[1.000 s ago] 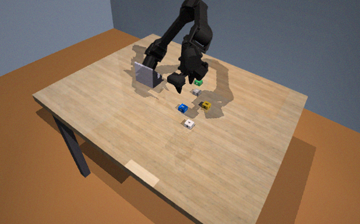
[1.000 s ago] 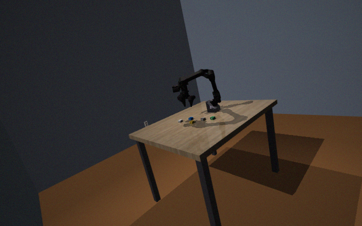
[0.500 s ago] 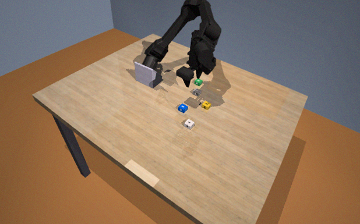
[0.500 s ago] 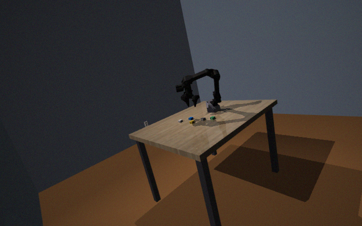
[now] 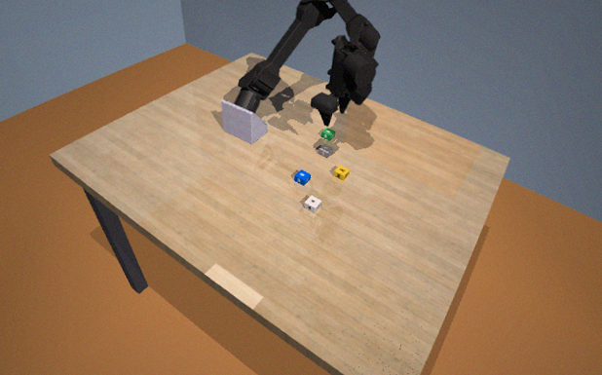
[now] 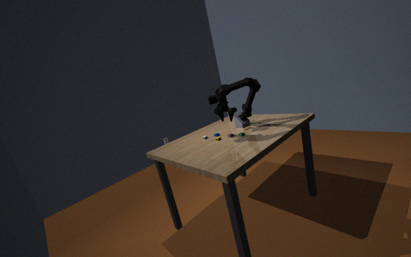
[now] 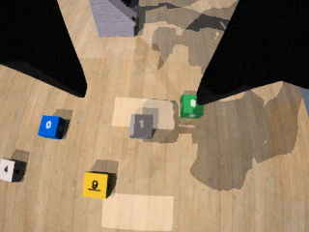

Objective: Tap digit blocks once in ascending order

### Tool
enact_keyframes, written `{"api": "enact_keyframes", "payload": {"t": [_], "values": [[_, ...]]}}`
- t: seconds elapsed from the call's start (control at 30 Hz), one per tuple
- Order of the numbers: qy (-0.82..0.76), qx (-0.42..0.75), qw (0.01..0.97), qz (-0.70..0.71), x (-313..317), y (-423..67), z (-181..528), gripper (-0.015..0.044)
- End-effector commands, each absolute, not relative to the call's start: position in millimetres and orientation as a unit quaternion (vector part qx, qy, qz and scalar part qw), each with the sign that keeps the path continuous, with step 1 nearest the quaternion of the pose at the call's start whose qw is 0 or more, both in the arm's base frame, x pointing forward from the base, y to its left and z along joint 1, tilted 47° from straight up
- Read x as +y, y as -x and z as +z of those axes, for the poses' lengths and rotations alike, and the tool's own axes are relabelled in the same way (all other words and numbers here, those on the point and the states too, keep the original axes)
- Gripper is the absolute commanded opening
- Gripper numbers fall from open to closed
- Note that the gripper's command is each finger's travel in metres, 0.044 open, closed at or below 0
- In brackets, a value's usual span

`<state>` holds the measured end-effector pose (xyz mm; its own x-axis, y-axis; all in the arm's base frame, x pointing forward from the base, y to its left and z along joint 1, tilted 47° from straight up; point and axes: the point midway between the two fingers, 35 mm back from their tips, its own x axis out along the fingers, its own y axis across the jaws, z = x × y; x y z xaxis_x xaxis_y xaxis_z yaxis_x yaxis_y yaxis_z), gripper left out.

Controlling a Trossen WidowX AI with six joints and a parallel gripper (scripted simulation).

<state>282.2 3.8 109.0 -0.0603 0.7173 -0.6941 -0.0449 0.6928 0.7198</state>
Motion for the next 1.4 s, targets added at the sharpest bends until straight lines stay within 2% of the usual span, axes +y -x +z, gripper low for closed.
{"api": "enact_keyframes", "payload": {"t": [0.0, 0.4, 0.7, 1.37], "values": [[-0.256, 0.664, 0.635, 0.299, 6, -281, 111, 0.0400], [-0.256, 0.664, 0.635, 0.299, 7, -280, 112, 0.0400], [-0.258, 0.665, 0.634, 0.299, 56, -225, 168, 0.0400], [-0.258, 0.665, 0.634, 0.299, 56, -225, 168, 0.0400]]}}
